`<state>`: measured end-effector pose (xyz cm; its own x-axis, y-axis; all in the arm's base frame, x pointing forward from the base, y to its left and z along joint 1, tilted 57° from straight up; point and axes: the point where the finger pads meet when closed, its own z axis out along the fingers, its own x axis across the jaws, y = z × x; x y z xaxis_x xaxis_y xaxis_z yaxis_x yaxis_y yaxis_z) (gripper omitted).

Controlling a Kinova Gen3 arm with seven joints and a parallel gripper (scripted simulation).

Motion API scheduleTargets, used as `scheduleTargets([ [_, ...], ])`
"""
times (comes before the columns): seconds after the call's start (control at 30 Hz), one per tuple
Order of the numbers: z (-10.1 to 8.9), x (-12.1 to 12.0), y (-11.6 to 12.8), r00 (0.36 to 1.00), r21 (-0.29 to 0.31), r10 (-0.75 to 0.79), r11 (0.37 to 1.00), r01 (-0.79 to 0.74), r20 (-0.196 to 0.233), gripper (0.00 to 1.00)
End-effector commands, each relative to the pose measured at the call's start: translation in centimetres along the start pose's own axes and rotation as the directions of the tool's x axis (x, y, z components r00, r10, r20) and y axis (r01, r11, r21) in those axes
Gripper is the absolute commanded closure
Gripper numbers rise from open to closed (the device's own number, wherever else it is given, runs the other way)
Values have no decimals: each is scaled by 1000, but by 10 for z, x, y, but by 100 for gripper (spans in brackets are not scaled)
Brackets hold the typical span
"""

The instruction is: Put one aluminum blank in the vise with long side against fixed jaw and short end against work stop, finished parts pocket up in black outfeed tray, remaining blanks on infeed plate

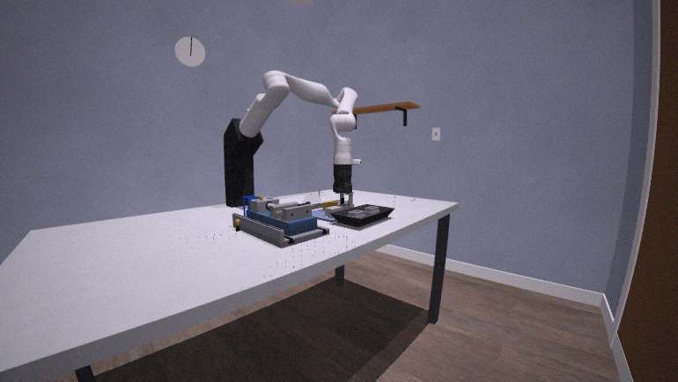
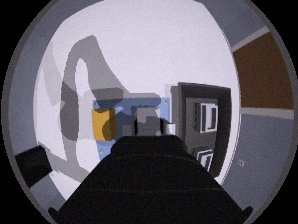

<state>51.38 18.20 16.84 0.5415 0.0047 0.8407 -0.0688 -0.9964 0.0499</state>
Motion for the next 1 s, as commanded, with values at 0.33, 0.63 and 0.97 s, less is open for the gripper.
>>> scheduleTargets([
  [0.33, 1, -2, -1, 1000, 4, -5, 1000, 5, 2, 100],
  [0.63, -11, -3, 1, 1000, 0, -3, 1000, 3, 4, 100],
  [0.97, -55, -5, 3, 1000, -4, -11, 1000, 11, 12, 100],
])
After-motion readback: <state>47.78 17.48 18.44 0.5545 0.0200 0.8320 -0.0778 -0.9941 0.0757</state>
